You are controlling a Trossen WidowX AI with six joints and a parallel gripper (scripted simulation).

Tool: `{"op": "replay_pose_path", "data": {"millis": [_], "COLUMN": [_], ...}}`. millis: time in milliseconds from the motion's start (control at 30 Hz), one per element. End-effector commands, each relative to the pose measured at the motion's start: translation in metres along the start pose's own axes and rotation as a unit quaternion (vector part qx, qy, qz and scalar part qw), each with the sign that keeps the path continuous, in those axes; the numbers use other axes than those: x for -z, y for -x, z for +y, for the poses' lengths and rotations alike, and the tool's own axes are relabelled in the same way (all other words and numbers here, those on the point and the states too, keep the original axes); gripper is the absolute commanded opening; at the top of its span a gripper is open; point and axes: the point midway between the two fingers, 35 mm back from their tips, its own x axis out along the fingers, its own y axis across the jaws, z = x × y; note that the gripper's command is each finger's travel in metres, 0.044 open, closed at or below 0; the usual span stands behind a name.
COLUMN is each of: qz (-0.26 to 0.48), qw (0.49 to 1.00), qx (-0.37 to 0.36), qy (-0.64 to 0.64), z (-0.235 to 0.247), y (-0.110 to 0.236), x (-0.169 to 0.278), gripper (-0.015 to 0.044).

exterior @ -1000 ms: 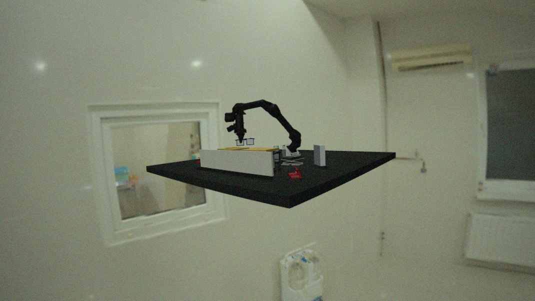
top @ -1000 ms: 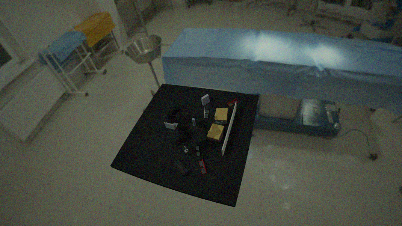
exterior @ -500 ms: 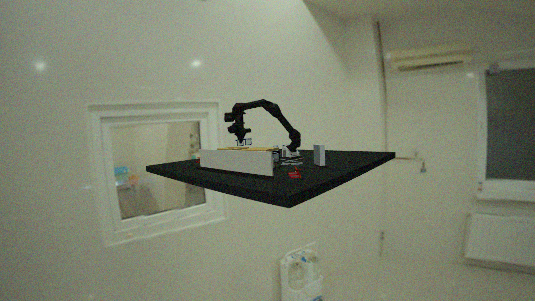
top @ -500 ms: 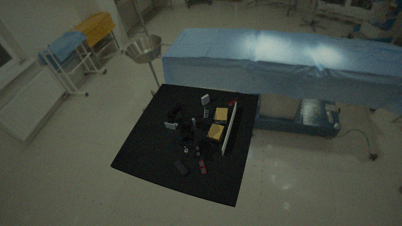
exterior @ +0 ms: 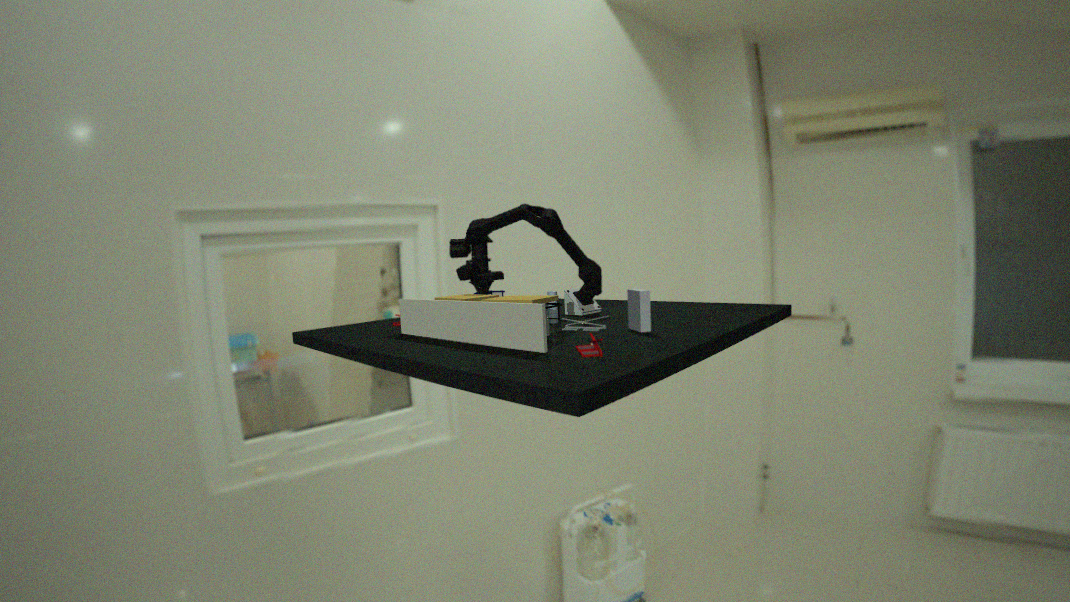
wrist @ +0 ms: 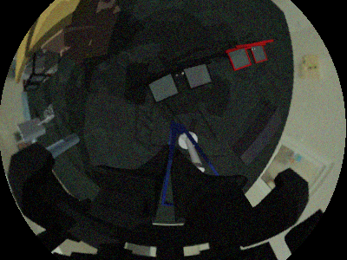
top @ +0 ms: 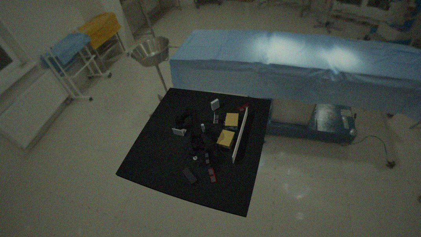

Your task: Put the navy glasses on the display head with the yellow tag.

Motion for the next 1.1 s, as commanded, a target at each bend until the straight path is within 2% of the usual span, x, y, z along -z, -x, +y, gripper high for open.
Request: {"op": "replay_pose_path", "data": {"millis": [0, 1067], "qz": [-0.003, -0.003], "qw": [1.000, 1.000], "qx": [0.000, 0.000], "qy": [-0.002, -0.003], "z": [0.001, 0.012], "y": [-0.009, -0.010], "x": [0.000, 0.012], "gripper": [0.0000, 0.0000]}}
